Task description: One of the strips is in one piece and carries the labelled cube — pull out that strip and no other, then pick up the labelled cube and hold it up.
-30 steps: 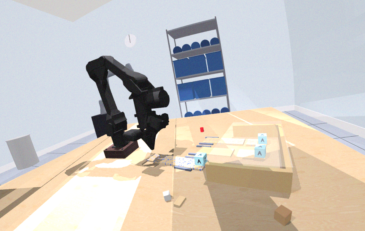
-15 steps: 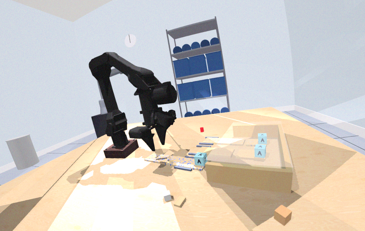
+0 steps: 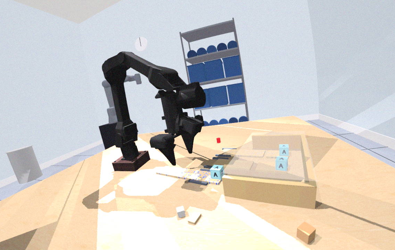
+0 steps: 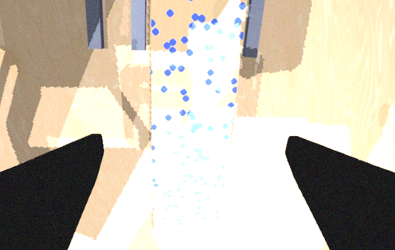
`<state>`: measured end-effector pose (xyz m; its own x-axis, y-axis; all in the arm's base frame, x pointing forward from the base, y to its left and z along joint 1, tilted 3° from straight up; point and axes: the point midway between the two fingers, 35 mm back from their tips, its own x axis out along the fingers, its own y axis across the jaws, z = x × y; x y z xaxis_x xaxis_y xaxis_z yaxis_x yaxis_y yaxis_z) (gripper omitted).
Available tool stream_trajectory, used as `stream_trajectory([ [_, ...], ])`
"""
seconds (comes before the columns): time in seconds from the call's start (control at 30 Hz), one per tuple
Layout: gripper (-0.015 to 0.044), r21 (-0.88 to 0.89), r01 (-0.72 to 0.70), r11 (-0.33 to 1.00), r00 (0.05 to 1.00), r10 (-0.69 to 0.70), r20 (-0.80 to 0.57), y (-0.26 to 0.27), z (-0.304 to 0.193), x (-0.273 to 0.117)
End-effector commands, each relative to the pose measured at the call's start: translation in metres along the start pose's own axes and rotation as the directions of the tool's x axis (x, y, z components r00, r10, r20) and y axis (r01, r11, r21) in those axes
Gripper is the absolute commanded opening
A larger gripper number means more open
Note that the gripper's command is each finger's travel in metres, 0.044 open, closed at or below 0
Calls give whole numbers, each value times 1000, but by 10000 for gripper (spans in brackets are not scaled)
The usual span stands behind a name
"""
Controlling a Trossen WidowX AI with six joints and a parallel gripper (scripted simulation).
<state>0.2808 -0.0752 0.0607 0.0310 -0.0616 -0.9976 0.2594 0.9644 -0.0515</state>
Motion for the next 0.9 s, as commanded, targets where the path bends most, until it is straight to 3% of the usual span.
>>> stream_trajectory([
  [0.0,440,-5,-3,1000,1000,3,-3,0,16,-1],
  [0.87,440,-5,-3,1000,1000,3,4,1,104,-12],
])
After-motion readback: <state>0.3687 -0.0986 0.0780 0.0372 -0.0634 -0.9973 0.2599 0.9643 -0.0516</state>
